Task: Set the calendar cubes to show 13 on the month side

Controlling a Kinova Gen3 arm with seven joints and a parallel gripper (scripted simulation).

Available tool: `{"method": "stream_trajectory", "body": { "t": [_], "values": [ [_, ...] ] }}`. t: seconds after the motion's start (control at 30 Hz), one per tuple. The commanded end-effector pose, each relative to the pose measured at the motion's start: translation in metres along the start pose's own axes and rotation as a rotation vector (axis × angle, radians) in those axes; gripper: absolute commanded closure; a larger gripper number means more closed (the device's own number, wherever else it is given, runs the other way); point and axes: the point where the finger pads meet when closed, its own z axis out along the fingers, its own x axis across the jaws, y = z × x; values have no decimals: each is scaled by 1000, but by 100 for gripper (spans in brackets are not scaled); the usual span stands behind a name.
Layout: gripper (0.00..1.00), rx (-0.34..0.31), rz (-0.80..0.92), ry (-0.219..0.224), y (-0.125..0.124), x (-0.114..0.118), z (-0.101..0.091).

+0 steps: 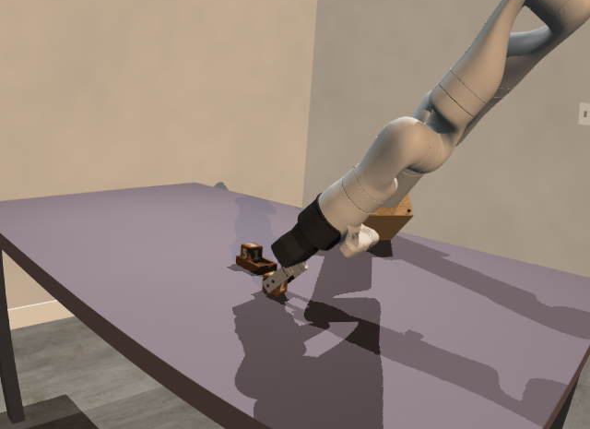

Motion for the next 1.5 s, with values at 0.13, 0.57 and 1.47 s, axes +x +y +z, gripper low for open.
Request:
{"method": "stream_trajectory", "body": {
  "t": [0.13,0.57,1.47],
  "values": [
    [40,-1,1,1,1,0,0],
    [40,-1,1,1,1,0,0],
    [40,-1,1,1,21,0,-20]
  ]
}}
